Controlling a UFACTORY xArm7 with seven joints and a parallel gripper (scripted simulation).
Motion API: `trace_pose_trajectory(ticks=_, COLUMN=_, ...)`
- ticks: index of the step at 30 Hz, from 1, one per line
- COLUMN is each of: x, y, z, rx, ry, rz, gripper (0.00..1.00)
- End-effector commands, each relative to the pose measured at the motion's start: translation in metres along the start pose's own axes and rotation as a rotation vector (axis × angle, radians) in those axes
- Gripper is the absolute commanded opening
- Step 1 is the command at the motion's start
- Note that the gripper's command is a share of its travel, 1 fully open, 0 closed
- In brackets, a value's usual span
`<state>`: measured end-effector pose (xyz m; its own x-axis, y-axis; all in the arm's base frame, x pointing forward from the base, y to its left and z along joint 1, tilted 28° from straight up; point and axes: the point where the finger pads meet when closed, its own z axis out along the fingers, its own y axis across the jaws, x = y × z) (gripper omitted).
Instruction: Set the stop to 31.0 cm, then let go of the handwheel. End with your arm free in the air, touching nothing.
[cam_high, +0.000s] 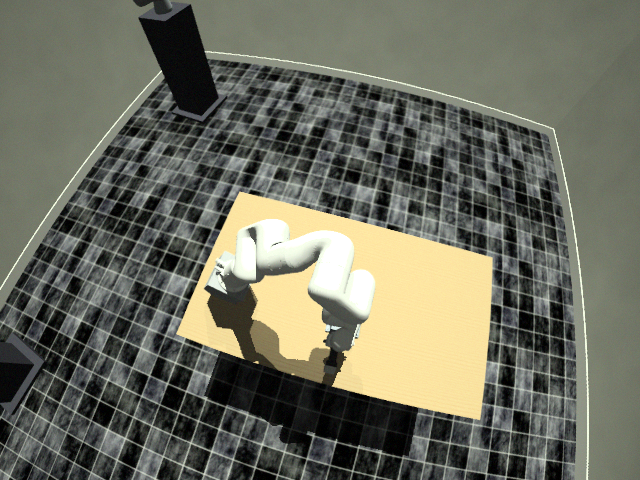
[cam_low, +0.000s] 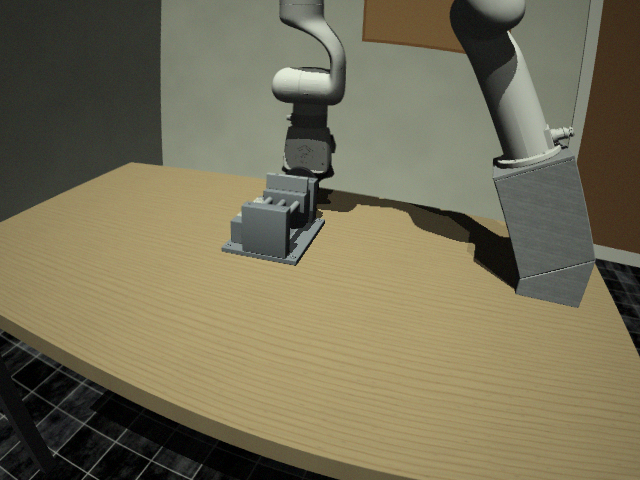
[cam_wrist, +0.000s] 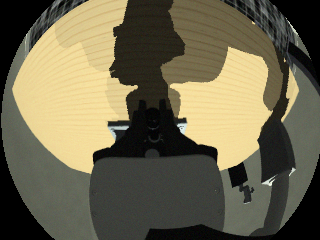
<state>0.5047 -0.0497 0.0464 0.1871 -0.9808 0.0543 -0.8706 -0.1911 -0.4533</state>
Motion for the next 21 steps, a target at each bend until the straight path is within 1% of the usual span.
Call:
trace_pose_trajectory(ticks=1, x=0.001, y=-0.017, z=-0.004, rx=0.007, ry=0.000, rz=0.000, gripper=0.06)
trace_pose_trajectory(ticks=9, x=0.001, y=-0.026, z=-0.012, rx=0.007, ry=0.000, rz=0.000, gripper=0.06)
trace_pose_trajectory(ticks=15, x=0.001, y=-0.031, z=-0.024, rx=0.007, ry=0.000, rz=0.000, gripper=0.06)
trace_pose_trajectory(ticks=21, x=0.001, y=-0.031, z=-0.036, rx=0.007, ry=0.000, rz=0.000, gripper=0.06)
